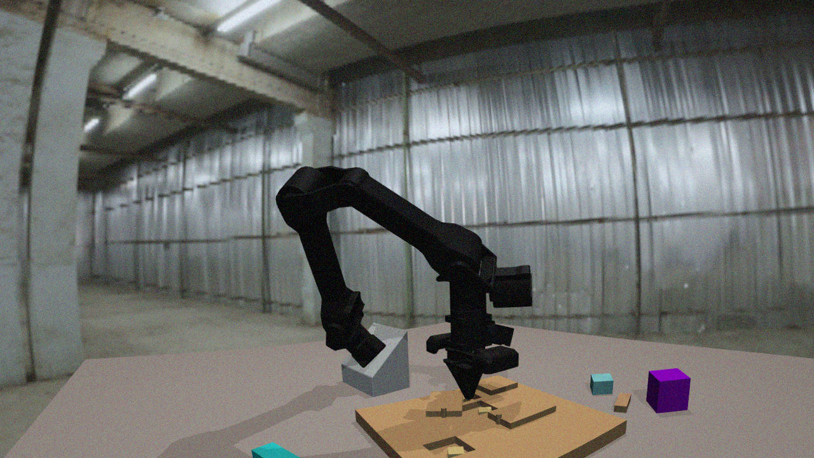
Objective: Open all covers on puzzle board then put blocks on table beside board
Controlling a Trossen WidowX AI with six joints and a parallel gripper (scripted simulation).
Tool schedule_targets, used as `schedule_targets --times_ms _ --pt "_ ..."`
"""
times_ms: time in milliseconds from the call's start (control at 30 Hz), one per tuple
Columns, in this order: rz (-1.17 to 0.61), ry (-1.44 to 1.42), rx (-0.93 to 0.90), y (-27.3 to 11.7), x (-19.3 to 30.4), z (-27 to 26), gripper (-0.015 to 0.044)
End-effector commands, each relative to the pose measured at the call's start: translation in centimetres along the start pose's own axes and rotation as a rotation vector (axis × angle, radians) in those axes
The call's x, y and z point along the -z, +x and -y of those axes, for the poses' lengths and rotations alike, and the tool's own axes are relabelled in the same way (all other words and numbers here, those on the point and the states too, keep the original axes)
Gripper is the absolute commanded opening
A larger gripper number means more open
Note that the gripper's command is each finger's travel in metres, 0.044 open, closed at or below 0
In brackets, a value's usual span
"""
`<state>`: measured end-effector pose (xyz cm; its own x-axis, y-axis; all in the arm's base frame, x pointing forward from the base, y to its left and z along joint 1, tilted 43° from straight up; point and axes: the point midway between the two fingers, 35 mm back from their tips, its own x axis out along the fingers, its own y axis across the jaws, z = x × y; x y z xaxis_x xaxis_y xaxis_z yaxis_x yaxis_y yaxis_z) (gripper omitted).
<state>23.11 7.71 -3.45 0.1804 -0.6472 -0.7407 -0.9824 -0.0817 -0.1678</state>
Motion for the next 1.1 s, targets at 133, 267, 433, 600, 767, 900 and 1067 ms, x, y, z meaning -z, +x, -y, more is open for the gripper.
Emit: schedule_targets --times_ms 133,267,433,600,767,900,1067 --pt "-0.001 0.001 -0.007 0.1 0.5 -1.0 0.0000" --pt "-0.001 0.001 -0.007 0.1 0.7 -1.2 0.0000" --pt "-0.001 0.001 -0.008 0.1 1.1 -1.7 0.0000" --pt "-0.002 0.000 -0.008 0.1 1.6 -2.2 0.0000" --pt "-0.002 0.000 -0.008 0.1 1.9 -2.5 0.0000" --pt "-0.002 0.000 -0.008 0.1 2.1 -2.6 0.0000" --pt "-0.002 0.000 -0.008 0.1 2.7 -3.0 0.0000"
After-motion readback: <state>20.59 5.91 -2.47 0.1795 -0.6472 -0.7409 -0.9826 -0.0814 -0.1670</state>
